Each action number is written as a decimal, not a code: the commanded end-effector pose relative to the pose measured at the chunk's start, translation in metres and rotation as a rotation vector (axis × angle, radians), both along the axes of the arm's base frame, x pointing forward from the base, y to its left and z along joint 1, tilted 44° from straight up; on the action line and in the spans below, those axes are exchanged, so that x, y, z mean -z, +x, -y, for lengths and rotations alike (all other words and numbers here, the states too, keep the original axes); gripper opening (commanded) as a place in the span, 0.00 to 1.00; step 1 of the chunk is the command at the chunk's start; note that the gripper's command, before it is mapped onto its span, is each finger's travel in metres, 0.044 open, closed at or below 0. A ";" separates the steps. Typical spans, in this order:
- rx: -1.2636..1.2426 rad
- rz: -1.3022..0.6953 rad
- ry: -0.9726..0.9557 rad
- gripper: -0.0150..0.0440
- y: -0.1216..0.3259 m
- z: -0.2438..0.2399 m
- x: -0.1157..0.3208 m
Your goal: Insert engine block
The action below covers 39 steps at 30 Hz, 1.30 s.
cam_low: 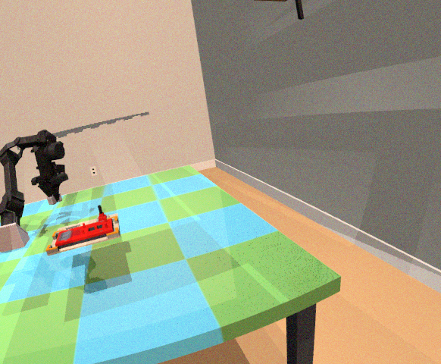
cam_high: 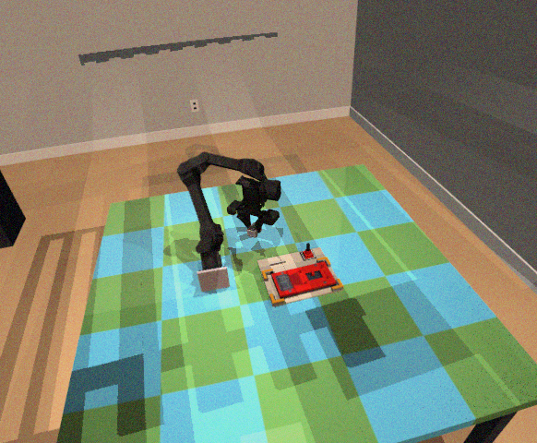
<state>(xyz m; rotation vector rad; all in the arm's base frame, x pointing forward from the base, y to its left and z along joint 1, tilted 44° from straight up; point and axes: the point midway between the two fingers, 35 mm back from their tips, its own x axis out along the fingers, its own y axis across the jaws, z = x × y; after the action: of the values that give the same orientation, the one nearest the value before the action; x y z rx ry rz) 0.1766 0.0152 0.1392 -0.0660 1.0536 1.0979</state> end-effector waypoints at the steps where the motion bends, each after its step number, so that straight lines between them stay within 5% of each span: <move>1: 0.005 -0.001 0.003 0.25 0.000 -0.006 0.006; 39: 0.005 0.001 0.005 0.25 0.004 -0.053 0.054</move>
<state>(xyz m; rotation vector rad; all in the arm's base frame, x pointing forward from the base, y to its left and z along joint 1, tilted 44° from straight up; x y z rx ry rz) 0.1805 0.0639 0.0900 -0.0674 1.0494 1.0975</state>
